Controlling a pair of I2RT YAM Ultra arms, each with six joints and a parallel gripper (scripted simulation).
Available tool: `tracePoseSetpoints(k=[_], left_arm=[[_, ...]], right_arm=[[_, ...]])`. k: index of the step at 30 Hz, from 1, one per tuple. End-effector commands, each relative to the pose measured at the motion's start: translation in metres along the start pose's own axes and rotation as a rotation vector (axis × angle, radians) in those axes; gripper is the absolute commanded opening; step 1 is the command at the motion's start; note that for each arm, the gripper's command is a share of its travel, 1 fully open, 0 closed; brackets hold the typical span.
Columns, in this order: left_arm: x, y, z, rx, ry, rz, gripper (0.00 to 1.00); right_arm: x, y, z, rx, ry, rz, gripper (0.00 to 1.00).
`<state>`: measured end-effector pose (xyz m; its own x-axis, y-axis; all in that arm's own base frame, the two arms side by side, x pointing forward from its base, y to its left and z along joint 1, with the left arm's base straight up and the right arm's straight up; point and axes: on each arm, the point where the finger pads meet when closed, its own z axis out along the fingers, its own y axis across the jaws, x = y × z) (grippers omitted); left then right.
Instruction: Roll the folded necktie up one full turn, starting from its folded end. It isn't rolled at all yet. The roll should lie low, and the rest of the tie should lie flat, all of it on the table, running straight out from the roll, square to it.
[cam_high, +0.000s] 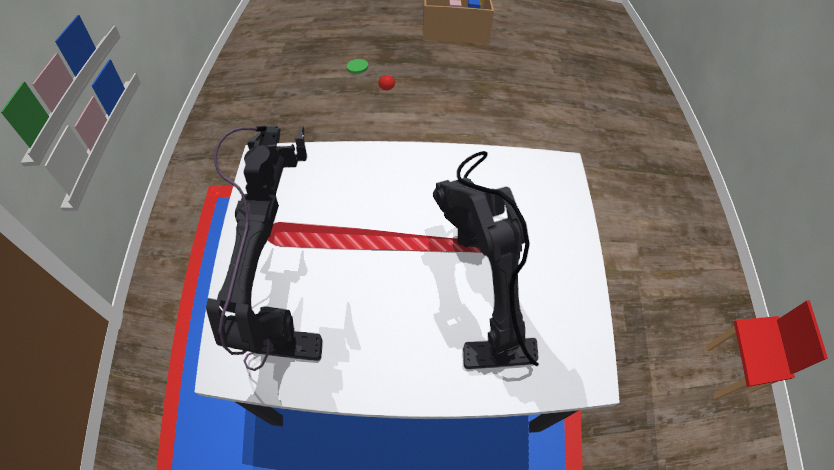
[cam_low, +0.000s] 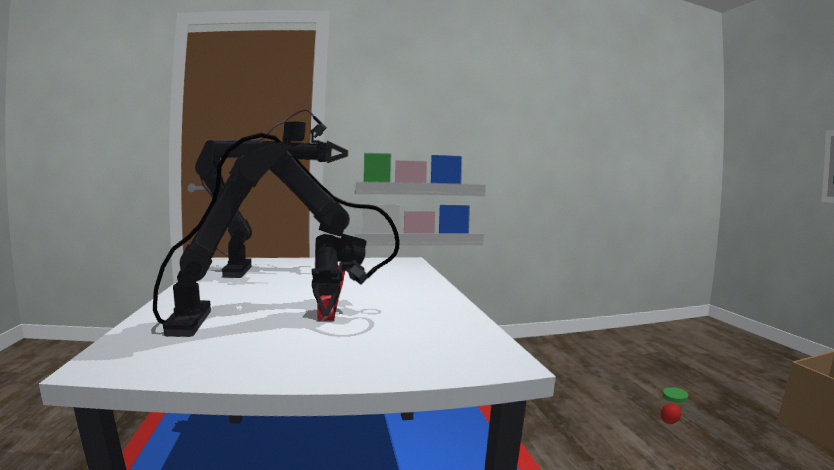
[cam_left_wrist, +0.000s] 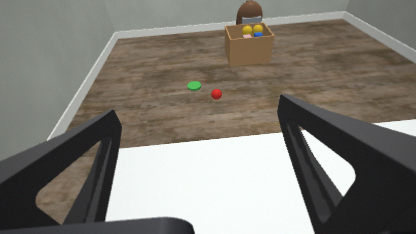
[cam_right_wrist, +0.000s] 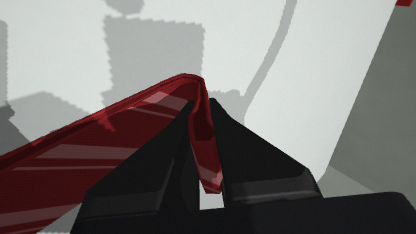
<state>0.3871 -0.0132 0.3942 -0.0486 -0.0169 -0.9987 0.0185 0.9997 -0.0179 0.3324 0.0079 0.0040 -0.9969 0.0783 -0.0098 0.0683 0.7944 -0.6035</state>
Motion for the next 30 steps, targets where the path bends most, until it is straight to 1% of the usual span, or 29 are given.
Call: tracePoseSetpoints(k=[1, 18, 30], left_arm=[[-0.0205, 0.0021, -0.0050, 0.000, -0.045, -0.013, 1.00], [-0.0205, 0.0021, -0.0050, 0.000, -0.045, -0.013, 1.00], [-0.0205, 0.0021, -0.0050, 0.000, -0.045, -0.013, 1.00]], right_arm=[[-0.0072, -0.0025, -0.0123, 0.009, -0.024, 0.013, 0.10], [-0.0072, -0.0024, -0.0207, 0.009, -0.024, 0.013, 0.10], [-0.0072, 0.0018, -0.0209, 0.009, -0.024, 0.013, 0.10]])
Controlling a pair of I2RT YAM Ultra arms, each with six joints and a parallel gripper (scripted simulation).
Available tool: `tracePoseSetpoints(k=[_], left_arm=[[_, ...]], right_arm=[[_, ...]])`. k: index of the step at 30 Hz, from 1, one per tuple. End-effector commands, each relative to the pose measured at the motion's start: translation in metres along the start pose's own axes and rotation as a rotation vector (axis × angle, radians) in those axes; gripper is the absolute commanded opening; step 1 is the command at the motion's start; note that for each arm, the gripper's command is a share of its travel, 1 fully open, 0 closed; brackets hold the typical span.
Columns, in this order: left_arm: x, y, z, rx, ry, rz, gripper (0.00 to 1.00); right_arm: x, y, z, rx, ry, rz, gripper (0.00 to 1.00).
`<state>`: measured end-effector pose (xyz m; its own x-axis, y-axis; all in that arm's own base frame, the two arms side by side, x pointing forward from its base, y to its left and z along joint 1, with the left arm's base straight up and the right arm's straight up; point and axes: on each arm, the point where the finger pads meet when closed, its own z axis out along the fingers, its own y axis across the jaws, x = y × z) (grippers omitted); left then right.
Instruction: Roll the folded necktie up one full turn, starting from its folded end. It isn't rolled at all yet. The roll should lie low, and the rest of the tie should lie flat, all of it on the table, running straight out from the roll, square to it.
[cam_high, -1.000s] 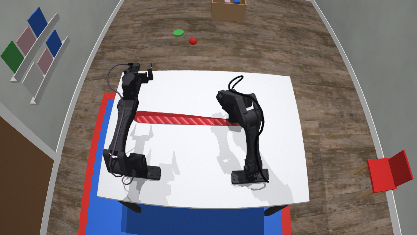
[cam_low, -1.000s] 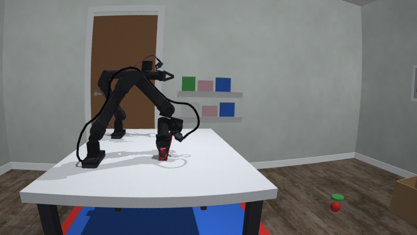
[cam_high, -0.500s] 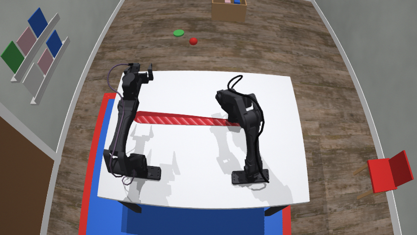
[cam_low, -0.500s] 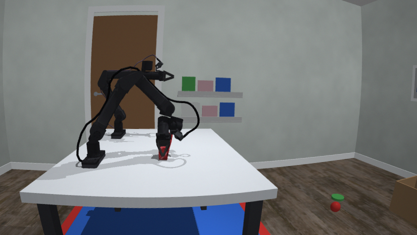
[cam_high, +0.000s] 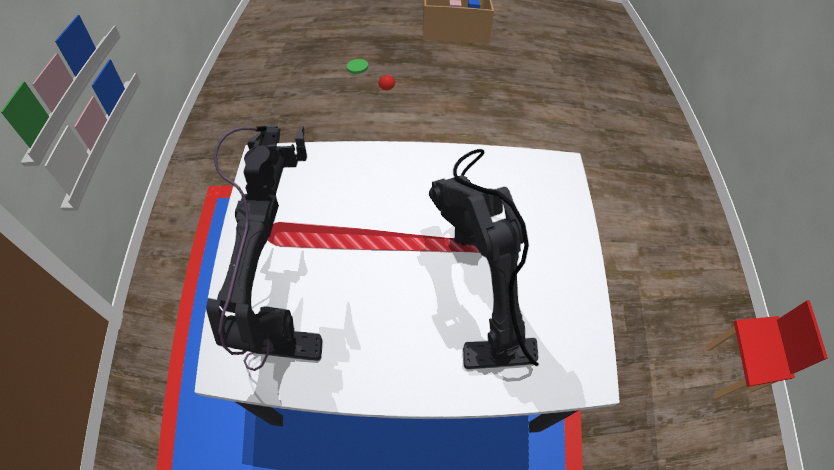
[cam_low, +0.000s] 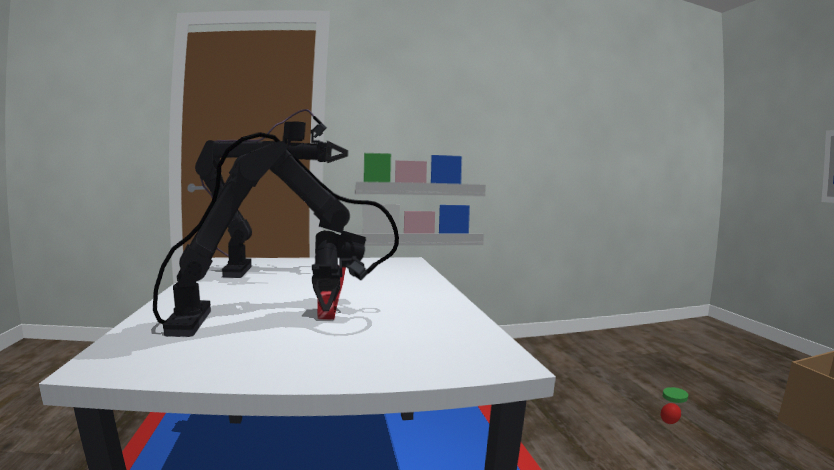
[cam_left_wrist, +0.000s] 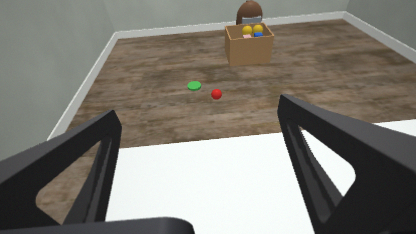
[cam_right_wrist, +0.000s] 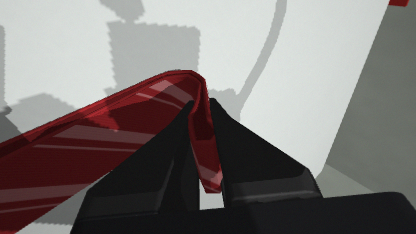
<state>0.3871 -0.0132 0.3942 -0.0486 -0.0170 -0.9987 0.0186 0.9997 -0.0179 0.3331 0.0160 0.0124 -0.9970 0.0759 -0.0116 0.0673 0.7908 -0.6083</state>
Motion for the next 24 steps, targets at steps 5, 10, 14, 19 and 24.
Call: tracePoseSetpoints(k=[5, 10, 14, 19, 24], left_arm=[[-0.0205, 0.0021, -0.0050, 0.000, -0.045, -0.013, 1.00], [-0.0205, 0.0021, -0.0050, 0.000, -0.045, -0.013, 1.00], [-0.0205, 0.0021, -0.0050, 0.000, -0.045, -0.013, 1.00], [-0.0205, 0.0021, -0.0050, 0.000, -0.045, -0.013, 1.00], [-0.0205, 0.0021, -0.0050, 0.000, -0.045, -0.013, 1.00]], right_arm=[[-0.0070, 0.0024, -0.0092, 0.003, -0.021, 0.014, 0.10], [-0.0070, 0.0037, -0.0090, 0.003, -0.021, 0.014, 0.10], [-0.0070, 0.0054, -0.0088, 0.003, -0.021, 0.014, 0.10], [-0.0070, 0.0074, -0.0083, 0.003, -0.021, 0.014, 0.10], [-0.0070, 0.0086, -0.0079, 0.003, -0.021, 0.014, 0.10]])
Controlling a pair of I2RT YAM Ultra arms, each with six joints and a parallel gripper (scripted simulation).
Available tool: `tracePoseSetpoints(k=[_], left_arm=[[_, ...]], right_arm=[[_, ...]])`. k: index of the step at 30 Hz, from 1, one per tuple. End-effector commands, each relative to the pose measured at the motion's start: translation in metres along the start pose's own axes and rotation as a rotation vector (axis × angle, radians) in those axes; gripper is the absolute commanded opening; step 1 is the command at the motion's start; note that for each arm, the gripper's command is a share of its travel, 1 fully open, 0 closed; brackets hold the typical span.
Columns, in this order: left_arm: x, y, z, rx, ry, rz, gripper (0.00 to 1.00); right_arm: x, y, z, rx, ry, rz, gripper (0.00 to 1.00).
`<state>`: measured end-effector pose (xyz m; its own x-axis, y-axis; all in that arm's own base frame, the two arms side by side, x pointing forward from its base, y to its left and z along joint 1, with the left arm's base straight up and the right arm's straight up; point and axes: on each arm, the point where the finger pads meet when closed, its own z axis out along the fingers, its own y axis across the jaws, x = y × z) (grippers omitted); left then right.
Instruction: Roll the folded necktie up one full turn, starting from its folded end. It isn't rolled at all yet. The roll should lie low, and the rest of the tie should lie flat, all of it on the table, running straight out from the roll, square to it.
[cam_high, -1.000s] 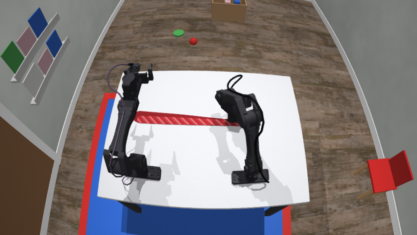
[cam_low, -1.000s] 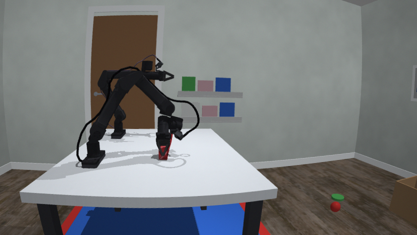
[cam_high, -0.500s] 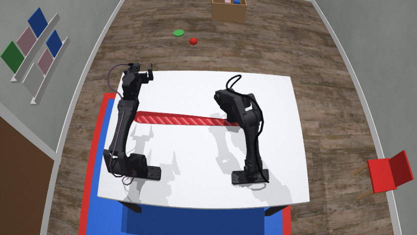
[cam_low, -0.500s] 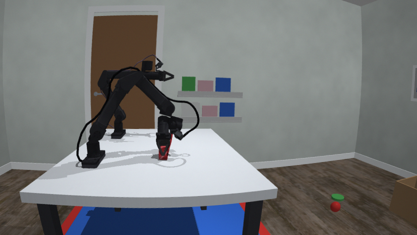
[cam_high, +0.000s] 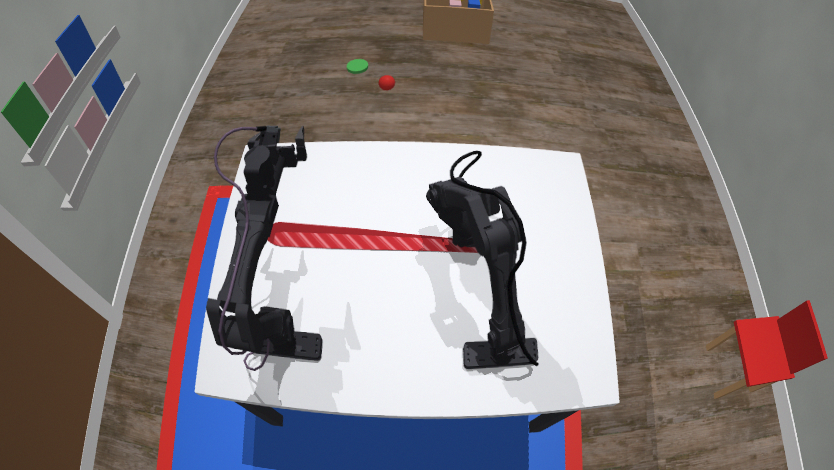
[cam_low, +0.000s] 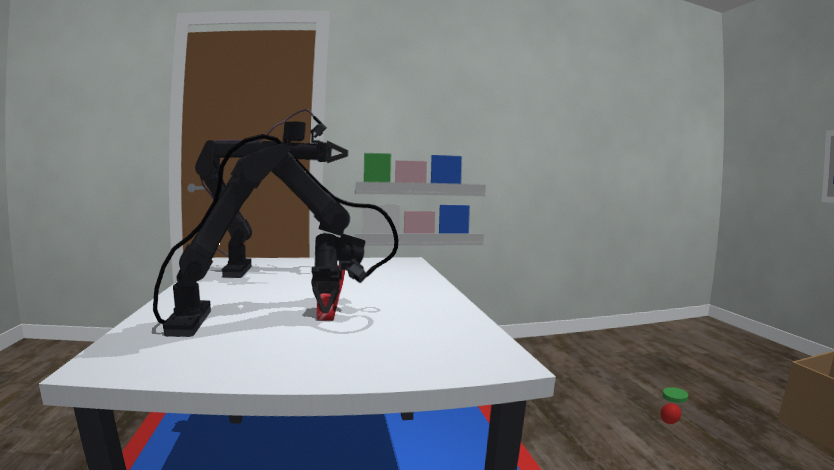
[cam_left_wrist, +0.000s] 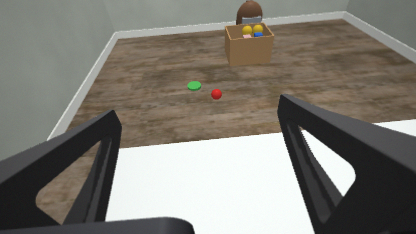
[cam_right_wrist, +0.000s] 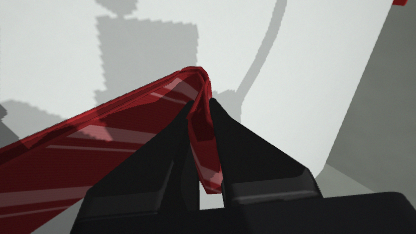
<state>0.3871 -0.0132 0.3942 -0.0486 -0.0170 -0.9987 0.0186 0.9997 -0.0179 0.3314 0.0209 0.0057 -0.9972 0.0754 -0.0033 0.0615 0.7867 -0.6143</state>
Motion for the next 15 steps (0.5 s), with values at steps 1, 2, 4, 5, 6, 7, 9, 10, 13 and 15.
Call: tracePoseSetpoints(k=[1, 2, 4, 5, 6, 7, 9, 10, 13, 15], left_arm=[[-0.0205, 0.0021, -0.0050, 0.000, -0.045, -0.013, 1.00], [-0.0205, 0.0021, -0.0050, 0.000, -0.045, -0.013, 1.00], [-0.0205, 0.0021, -0.0050, 0.000, -0.045, -0.013, 1.00], [-0.0205, 0.0021, -0.0050, 0.000, -0.045, -0.013, 1.00], [-0.0205, 0.0021, -0.0050, 0.000, -0.045, -0.013, 1.00], [-0.0205, 0.0021, -0.0050, 0.000, -0.045, -0.013, 1.00], [-0.0205, 0.0021, -0.0050, 0.000, -0.045, -0.013, 1.00], [-0.0205, 0.0021, -0.0050, 0.000, -0.045, -0.013, 1.00], [-0.0205, 0.0021, -0.0050, 0.000, -0.045, -0.013, 1.00], [-0.0205, 0.0021, -0.0050, 0.000, -0.045, -0.013, 1.00]], right_arm=[[-0.0090, 0.0011, -0.0102, -0.005, -0.027, 0.019, 0.10], [-0.0090, 0.0015, -0.0101, -0.005, -0.027, 0.019, 0.10], [-0.0090, 0.0022, -0.0098, -0.005, -0.027, 0.019, 0.10], [-0.0090, 0.0026, -0.0096, -0.005, -0.027, 0.019, 0.10], [-0.0090, 0.0030, -0.0095, -0.005, -0.027, 0.019, 0.10], [-0.0090, 0.0034, -0.0093, -0.005, -0.027, 0.019, 0.10], [-0.0090, 0.0042, -0.0090, -0.005, -0.027, 0.019, 0.10], [-0.0090, 0.0045, -0.0088, -0.005, -0.027, 0.019, 0.10], [-0.0090, 0.0056, -0.0082, -0.005, -0.027, 0.019, 0.10], [-0.0090, 0.0059, -0.0084, -0.005, -0.027, 0.019, 0.10]])
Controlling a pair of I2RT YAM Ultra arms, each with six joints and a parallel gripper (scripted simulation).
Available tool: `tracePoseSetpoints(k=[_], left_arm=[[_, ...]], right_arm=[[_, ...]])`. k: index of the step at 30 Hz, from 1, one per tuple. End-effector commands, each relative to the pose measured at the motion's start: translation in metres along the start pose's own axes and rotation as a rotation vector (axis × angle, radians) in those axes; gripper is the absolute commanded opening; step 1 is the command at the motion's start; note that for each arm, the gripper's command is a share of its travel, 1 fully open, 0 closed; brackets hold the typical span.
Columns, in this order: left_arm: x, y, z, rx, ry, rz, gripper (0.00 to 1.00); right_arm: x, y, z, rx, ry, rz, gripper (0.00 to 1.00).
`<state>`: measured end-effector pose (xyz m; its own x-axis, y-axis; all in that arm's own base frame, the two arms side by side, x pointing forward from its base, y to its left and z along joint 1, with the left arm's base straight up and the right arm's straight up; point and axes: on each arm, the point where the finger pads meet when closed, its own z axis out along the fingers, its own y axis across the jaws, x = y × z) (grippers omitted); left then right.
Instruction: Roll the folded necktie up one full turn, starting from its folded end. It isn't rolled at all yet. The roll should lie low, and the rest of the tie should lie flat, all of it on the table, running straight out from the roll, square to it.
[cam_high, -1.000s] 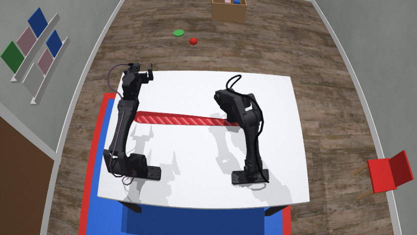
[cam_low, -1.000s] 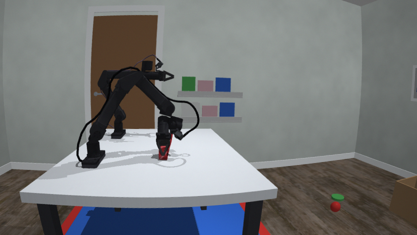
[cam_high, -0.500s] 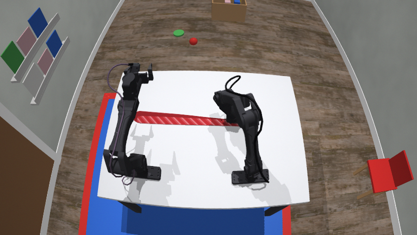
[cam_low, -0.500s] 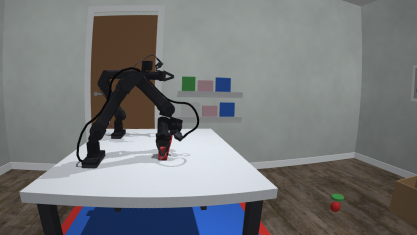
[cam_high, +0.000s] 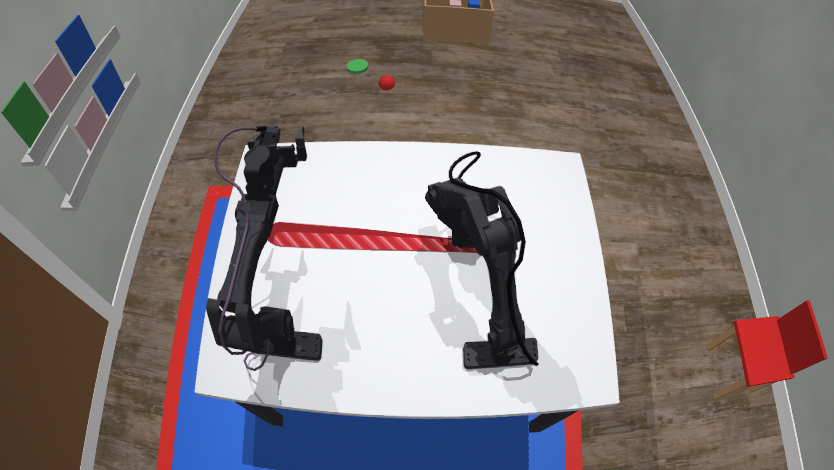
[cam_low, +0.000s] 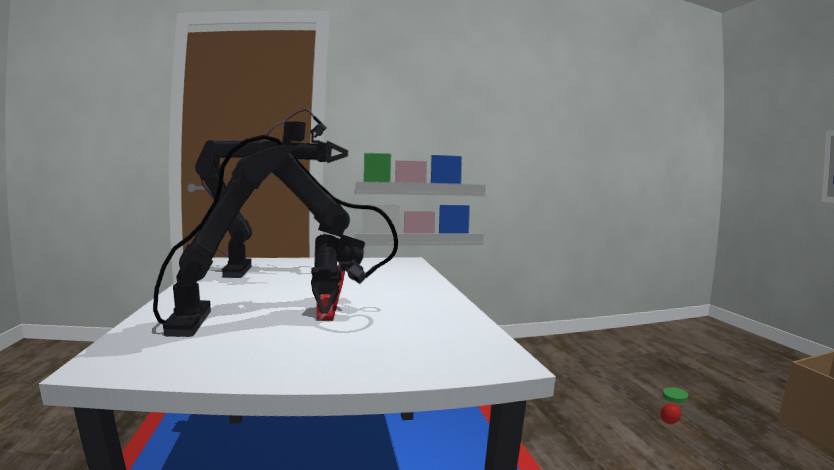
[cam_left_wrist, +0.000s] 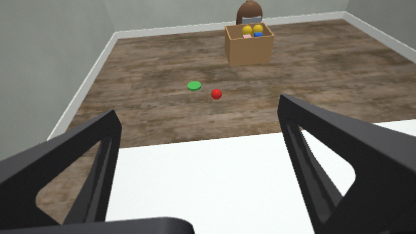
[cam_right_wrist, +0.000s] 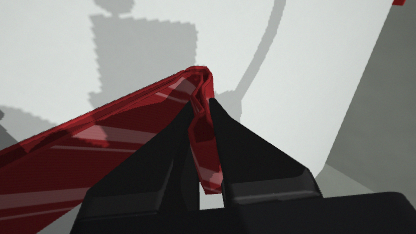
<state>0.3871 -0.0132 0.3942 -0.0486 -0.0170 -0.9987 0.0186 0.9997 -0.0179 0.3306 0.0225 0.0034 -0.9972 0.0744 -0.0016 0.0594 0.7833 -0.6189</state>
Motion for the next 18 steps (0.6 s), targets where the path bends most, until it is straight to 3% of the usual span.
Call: tracePoseSetpoints(k=[1, 18], left_arm=[[-0.0205, 0.0021, -0.0050, 0.000, -0.045, -0.013, 1.00], [-0.0205, 0.0021, -0.0050, 0.000, -0.045, -0.013, 1.00]], right_arm=[[-0.0099, 0.0032, -0.0094, -0.010, -0.028, 0.021, 0.10], [-0.0099, 0.0045, -0.0103, -0.010, -0.028, 0.021, 0.10]])
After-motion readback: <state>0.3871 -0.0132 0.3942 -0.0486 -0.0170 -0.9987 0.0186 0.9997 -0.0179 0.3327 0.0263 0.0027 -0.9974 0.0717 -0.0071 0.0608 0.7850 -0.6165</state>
